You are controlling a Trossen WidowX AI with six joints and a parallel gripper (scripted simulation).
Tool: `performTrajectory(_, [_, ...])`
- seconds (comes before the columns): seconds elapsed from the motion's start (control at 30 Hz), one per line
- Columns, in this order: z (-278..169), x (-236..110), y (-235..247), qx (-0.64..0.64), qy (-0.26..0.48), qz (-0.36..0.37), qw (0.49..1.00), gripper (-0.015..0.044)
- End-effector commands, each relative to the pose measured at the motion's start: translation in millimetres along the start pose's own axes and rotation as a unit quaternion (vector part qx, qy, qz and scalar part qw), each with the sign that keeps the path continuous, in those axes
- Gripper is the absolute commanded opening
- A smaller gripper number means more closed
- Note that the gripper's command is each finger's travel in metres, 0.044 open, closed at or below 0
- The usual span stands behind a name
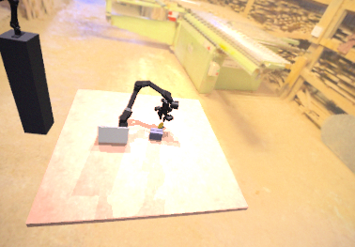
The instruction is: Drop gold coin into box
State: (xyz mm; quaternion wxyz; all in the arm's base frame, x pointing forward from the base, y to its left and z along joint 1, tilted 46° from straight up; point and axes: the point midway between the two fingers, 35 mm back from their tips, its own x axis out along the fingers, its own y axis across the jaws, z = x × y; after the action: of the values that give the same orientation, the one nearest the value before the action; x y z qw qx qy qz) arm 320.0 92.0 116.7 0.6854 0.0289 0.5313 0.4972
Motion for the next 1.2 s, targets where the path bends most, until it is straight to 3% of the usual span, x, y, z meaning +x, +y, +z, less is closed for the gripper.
performTrajectory(0.0, [0,6,2,0.002,-0.001,0.002,1.0,0.0161])
performTrajectory(1.17, [1,62,2,0.001,-0.001,0.002,1.0,0.0161])
